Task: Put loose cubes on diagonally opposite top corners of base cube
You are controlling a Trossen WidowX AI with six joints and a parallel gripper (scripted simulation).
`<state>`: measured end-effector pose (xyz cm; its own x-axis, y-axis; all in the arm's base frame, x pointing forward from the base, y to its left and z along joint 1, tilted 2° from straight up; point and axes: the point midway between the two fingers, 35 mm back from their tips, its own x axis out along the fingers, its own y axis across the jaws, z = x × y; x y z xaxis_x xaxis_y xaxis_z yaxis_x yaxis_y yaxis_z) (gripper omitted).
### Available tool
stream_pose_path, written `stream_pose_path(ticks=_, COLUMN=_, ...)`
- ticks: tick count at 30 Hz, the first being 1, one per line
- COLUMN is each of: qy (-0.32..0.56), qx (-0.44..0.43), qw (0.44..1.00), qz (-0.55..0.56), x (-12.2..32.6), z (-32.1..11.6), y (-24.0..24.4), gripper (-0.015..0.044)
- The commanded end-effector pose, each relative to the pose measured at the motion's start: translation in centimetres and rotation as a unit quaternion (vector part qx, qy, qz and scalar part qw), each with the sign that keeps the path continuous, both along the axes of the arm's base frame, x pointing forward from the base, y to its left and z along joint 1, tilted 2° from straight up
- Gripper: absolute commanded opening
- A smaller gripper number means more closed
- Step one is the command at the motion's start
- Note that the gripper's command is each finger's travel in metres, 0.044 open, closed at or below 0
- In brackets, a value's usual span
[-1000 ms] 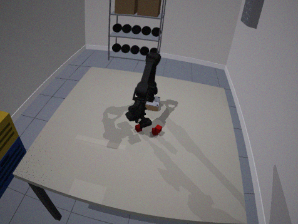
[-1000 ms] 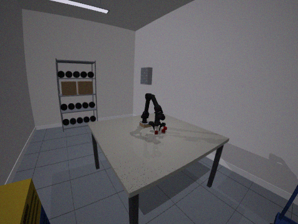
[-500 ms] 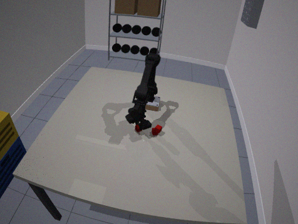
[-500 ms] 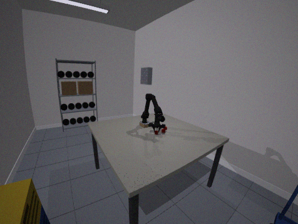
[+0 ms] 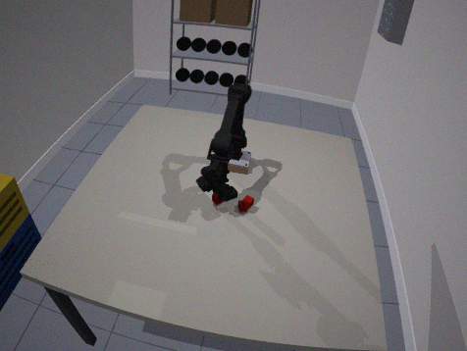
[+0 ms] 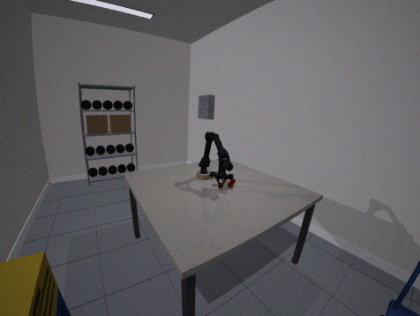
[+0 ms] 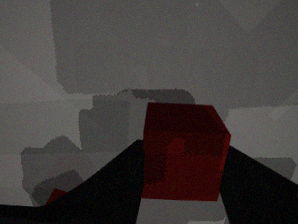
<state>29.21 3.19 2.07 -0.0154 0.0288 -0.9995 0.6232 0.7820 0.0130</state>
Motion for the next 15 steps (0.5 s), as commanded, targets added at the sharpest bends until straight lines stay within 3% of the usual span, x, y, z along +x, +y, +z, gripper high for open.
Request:
stream_pose_path(ticks=1, qy=-0.008, qx=-0.001, qw=1.0, qz=-0.001, x=0.3, z=1.5, y=-0.1, gripper=0.0105)
stream_pose_path(ticks=15, qy=-0.008, qx=-0.001, qw=1.0, qz=-0.001, x=0.4, z=5.9, y=-0.2, gripper=0.0105)
